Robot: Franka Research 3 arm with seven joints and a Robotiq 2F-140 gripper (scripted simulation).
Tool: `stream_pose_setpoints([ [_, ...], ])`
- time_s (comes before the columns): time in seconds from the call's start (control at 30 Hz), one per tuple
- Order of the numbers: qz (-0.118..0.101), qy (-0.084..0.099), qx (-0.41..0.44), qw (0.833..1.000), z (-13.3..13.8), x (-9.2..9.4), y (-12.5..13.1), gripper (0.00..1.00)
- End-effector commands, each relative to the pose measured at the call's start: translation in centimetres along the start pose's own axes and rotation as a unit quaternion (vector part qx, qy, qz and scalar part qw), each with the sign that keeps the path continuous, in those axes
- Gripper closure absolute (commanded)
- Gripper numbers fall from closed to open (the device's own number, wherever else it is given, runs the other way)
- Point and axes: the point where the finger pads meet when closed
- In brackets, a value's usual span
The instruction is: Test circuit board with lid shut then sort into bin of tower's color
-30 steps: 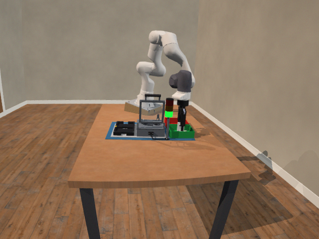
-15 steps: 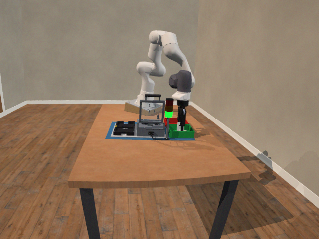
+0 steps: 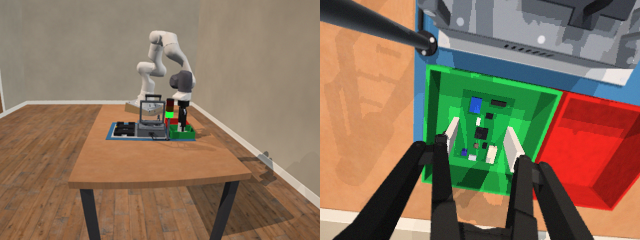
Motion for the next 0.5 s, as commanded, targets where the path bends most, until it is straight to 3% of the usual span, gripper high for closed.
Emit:
stream_pose_setpoints([
  [0.0,0.0,-0.002,-0.001,1.0,-0.13,0.02,0.01,0.54],
  [0.07,0.0,-0.002,-0.001,1.0,-0.13,0.02,0.01,0.54],
  [0.1,0.0,-0.002,-0.001,1.0,-0.13,0.02,0.01,0.42],
  [0.47,0.0,-0.002,-0.001,1.0,-0.13,0.02,0.01,0.42],
])
Point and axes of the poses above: the point where the finger pads meet when closed, its own x axis back along the fingers, its own z axis across the jaws, y = z × x, and after that the axes turned 12 degrees about -x, right-handed
